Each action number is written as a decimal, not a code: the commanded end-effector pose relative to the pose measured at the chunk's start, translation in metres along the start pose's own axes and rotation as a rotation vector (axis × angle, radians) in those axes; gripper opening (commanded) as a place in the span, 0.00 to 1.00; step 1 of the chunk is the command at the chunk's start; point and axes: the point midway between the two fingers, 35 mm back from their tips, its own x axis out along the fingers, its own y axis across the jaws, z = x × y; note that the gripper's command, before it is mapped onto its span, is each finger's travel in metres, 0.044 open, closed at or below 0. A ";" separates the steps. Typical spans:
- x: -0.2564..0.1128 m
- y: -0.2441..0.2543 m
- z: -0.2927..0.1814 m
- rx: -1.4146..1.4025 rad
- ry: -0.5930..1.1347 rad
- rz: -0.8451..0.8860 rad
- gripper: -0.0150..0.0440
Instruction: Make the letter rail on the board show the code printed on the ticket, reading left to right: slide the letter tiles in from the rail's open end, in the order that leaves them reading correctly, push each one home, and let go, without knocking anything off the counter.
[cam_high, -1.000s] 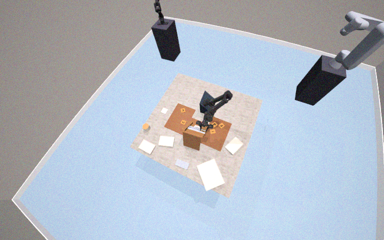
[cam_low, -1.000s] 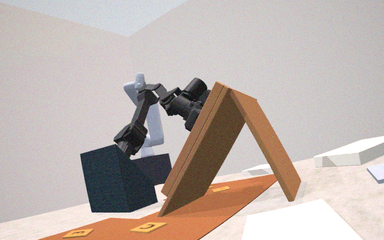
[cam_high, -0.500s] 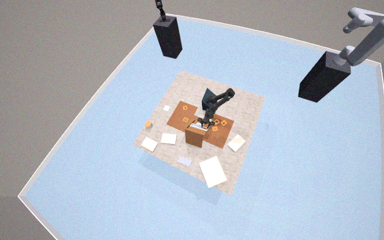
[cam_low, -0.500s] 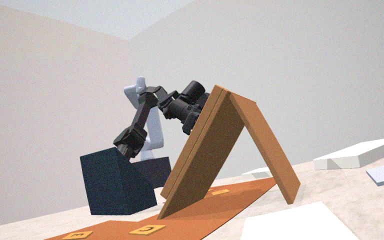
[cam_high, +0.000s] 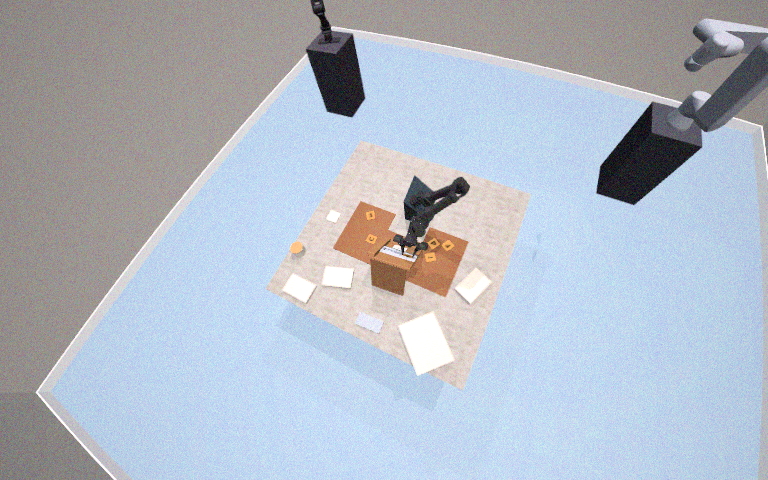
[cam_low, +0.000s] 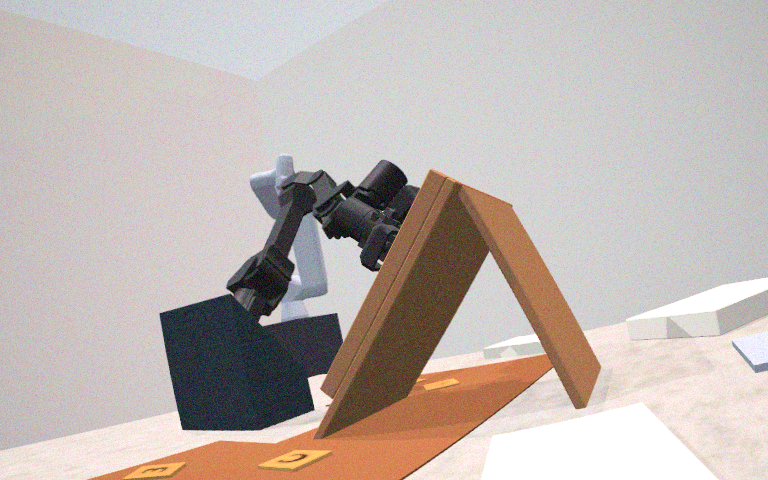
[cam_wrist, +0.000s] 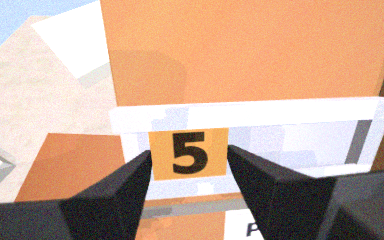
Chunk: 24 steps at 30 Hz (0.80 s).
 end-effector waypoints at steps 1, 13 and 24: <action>0.001 -0.005 -0.004 0.002 0.011 -0.001 0.25; 0.001 -0.012 -0.003 0.002 0.011 -0.001 0.25; 0.001 -0.019 -0.003 0.002 0.011 -0.001 0.25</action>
